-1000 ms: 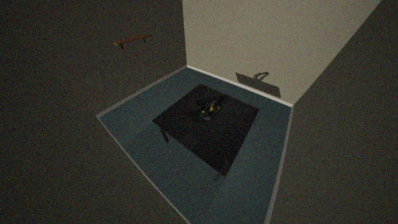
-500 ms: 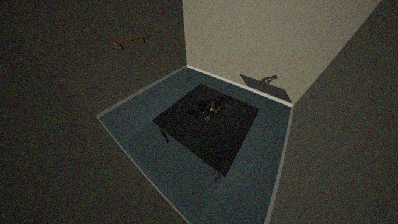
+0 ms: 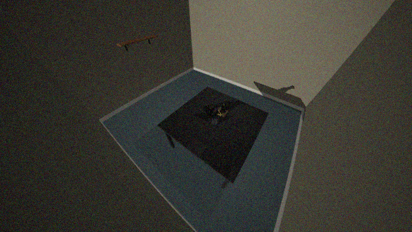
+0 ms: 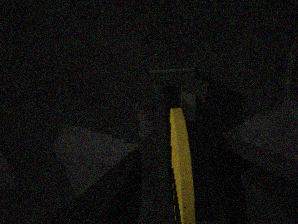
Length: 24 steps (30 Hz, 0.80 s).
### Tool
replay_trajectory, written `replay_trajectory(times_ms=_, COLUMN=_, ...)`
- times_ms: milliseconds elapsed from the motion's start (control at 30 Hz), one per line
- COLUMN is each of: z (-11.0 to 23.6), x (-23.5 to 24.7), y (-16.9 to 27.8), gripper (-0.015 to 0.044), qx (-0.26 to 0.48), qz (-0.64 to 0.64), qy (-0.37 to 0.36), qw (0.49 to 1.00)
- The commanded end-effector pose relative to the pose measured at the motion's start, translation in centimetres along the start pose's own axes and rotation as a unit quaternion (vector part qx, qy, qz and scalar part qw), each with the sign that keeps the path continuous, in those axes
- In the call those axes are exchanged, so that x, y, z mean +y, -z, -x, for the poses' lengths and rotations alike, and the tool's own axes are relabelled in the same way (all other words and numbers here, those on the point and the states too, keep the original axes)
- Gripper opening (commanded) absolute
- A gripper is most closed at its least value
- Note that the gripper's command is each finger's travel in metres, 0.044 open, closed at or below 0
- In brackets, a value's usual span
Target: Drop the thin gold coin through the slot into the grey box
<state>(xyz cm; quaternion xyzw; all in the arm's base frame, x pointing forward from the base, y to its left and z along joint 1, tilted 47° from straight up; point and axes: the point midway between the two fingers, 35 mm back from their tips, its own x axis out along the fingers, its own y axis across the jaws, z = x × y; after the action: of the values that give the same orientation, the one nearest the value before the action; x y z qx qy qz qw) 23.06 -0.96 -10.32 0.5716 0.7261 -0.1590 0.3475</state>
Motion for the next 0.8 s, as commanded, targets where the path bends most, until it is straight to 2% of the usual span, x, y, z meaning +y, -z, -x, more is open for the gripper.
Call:
replay_trajectory(times_ms=0, z=-0.2, x=0.0, y=0.0, gripper=0.0108, qx=0.001, qz=-0.002, qy=-0.002, qw=1.000)
replay_trajectory(times_ms=133, z=-0.2, x=0.0, y=0.0, gripper=0.0003, qx=0.001, qz=-0.002, qy=-0.002, qw=1.000)
replay_trajectory(times_ms=500, z=-0.2, x=0.0, y=0.0, gripper=0.0000, qx=0.000, qz=-0.002, qy=-0.002, qw=1.000)
replay_trajectory(times_ms=767, z=1.5, x=0.2, y=-0.2, gripper=0.0000, qx=-0.001, qz=-0.002, qy=-0.002, qw=1.000)
